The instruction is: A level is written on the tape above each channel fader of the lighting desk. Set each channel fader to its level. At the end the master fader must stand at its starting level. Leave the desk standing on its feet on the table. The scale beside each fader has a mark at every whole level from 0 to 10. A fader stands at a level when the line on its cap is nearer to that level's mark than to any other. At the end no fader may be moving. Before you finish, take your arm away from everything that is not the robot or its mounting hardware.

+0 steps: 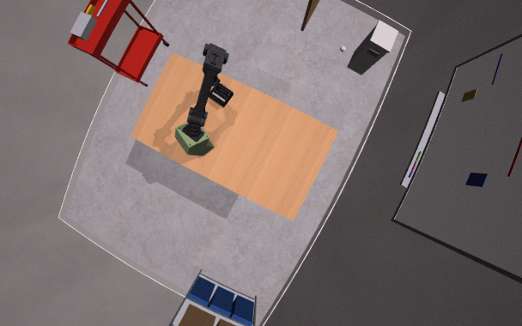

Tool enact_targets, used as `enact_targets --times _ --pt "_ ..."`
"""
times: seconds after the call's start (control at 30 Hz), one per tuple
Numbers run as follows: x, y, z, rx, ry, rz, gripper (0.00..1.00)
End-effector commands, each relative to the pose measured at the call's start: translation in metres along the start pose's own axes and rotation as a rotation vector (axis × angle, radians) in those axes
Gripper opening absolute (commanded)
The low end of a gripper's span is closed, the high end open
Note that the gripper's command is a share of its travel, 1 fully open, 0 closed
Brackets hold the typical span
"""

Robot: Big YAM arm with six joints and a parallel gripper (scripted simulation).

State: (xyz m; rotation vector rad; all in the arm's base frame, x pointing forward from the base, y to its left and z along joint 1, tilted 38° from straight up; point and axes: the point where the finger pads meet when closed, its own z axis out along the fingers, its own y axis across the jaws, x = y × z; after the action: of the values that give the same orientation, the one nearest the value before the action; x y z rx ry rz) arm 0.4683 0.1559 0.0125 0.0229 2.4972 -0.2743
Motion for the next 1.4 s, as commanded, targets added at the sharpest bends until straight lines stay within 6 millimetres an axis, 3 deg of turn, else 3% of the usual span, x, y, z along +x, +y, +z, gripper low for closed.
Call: enact_targets --times 0.0,0.3,0.33,0.6,0.8,0.87,0.9,1.17,1.27,1.3,1.37 --pt "-0.012 0.0 -0.009 -0.009 -0.029 0.034 0.0" --pt "-0.01 0.001 -0.007 -0.007 -0.024 0.032 0.0" --pt "-0.01 0.001 -0.007 -0.007 -0.024 0.032 1.0" --pt "-0.005 0.005 -0.027 -0.013 -0.02 0.013 1.0" --pt "-0.004 0.005 -0.056 -0.014 -0.02 0.013 1.0" --pt "-0.004 0.005 -0.056 -0.014 -0.02 0.013 1.0" --pt "-0.012 0.008 -0.064 -0.019 -0.032 0.021 1.0" --pt "-0.009 0.006 -0.099 -0.018 -0.028 0.019 1.0" --pt "-0.012 0.005 -0.103 -0.017 -0.03 0.025 1.0" --pt "-0.006 0.001 -0.092 0.002 -0.007 0.023 1.0" --pt "-0.004 0.0 -0.089 0.006 0.001 0.023 1.0"
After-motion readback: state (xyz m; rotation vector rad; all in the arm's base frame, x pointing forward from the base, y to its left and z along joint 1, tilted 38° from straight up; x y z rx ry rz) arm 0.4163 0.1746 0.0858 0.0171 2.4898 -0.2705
